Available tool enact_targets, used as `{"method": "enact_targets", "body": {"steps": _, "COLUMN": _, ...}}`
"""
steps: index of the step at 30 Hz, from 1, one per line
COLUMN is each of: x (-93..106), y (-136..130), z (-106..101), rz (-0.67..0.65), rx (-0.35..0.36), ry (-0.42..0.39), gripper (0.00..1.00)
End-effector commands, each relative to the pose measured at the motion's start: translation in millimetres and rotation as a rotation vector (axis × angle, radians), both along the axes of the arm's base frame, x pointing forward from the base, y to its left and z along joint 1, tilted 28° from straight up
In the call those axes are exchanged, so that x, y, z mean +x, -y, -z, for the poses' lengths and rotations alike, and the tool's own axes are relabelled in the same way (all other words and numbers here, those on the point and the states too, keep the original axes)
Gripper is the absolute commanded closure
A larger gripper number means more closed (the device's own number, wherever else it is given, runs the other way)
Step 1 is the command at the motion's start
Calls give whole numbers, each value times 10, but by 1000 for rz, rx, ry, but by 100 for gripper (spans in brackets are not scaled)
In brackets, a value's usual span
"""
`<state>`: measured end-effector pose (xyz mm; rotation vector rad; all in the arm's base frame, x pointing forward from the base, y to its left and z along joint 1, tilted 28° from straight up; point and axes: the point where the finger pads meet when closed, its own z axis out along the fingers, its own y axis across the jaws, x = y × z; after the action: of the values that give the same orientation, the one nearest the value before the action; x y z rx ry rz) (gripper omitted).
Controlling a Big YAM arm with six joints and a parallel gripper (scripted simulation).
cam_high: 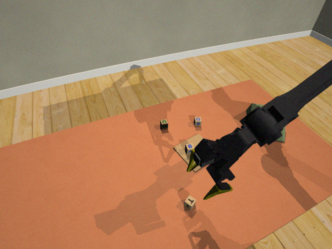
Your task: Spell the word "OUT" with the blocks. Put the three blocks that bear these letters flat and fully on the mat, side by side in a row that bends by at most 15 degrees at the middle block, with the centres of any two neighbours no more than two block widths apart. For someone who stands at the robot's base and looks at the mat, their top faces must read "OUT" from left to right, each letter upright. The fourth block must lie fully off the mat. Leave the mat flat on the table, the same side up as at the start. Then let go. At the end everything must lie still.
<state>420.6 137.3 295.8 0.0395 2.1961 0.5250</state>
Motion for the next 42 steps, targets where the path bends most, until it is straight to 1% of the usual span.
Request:
{"method": "enact_targets", "body": {"steps": 1, "x": 165, "y": 49, "z": -307, "rz": 14, "rx": 7, "ry": 49, "gripper": 0}}
{"method": "enact_targets", "body": {"steps": 27, "x": 165, "y": 49, "z": -307, "rz": 14, "rx": 7, "ry": 49, "gripper": 0}}
{"method": "enact_targets", "body": {"steps": 28, "x": 161, "y": 51, "z": -294, "rz": 13, "rx": 5, "ry": 47, "gripper": 0}}
{"method": "enact_targets", "body": {"steps": 29, "x": 138, "y": 66, "z": -206, "rz": 10, "rx": -1, "ry": 34, "gripper": 0}}
{"method": "enact_targets", "body": {"steps": 30, "x": 78, "y": 109, "z": 9, "rz": 10, "rx": -11, "ry": -2, "gripper": 0}}
{"method": "enact_targets", "body": {"steps": 31, "x": 59, "y": 164, "z": 83, "rz": 9, "rx": -16, "ry": -14, "gripper": 0}}
{"method": "enact_targets", "body": {"steps": 33, "x": 32, "y": 339, "z": 175, "rz": 7, "rx": -24, "ry": -24, "gripper": 0}}
{"method": "enact_targets", "body": {"steps": 34, "x": -16, "y": 462, "z": 153, "rz": 6, "rx": -26, "ry": -8, "gripper": 0}}
{"method": "enact_targets", "body": {"steps": 36, "x": -16, "y": 462, "z": 153, "rz": 6, "rx": -26, "ry": -8, "gripper": 0}}
{"method": "enact_targets", "body": {"steps": 37, "x": -45, "y": 599, "z": 199, "rz": 5, "rx": -30, "ry": -4, "gripper": 0}}
{"method": "enact_targets", "body": {"steps": 40, "x": -182, "y": 1062, "z": 470, "rz": 1, "rx": -40, "ry": -21, "gripper": 0}}
{"method": "enact_targets", "body": {"steps": 41, "x": -182, "y": 1062, "z": 470, "rz": 1, "rx": -40, "ry": -21, "gripper": 0}}
{"method": "enact_targets", "body": {"steps": 42, "x": -246, "y": 1215, "z": 558, "rz": 0, "rx": -40, "ry": -23, "gripper": 0}}
